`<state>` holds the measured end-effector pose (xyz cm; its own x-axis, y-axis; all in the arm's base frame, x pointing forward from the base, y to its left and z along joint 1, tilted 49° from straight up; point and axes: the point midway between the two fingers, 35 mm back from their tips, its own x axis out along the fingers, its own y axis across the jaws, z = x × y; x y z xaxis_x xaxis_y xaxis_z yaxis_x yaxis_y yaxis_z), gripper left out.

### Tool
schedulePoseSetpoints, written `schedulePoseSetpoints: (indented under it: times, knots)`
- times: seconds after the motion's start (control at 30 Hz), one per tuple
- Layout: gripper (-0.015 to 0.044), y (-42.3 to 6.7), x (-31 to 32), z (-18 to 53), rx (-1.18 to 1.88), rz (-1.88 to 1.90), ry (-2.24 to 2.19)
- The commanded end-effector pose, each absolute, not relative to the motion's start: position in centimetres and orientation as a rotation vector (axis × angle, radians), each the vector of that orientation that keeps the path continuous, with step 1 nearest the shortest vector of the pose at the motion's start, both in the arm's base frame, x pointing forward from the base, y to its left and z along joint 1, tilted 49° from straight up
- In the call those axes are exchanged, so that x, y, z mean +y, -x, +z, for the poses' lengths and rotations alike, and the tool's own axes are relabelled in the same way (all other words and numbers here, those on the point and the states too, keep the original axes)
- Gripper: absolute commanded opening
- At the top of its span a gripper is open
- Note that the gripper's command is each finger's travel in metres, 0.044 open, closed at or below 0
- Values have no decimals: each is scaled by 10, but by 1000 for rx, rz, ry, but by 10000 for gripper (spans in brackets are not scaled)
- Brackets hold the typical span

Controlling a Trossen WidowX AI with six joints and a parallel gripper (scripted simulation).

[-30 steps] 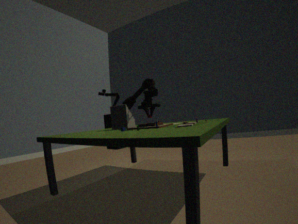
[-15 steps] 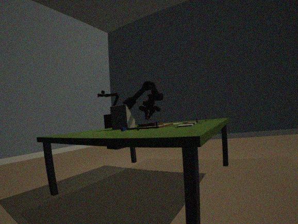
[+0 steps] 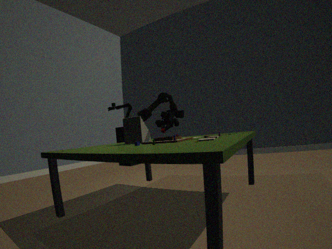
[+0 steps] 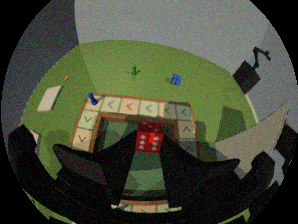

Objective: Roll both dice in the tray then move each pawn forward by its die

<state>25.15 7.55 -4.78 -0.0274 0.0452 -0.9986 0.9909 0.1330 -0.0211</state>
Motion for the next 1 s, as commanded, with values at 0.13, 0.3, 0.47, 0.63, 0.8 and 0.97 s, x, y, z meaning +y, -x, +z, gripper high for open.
schedulePoseSetpoints:
  times: [0.13,0.3,0.47,0.63,0.8,0.97]
  knots:
    - [0,-268,71,-1,1267,-1116,-1133]
    - [0,-265,71,-3,1267,-1116,-1132]
    - [0,-266,71,-2,1267,-1116,-1133]
    - [0,-265,72,-3,1274,-1114,-1132]
    - [0,-265,72,-3,1274,-1114,-1132]
    - [79,-265,72,-3,1274,-1114,-1132]
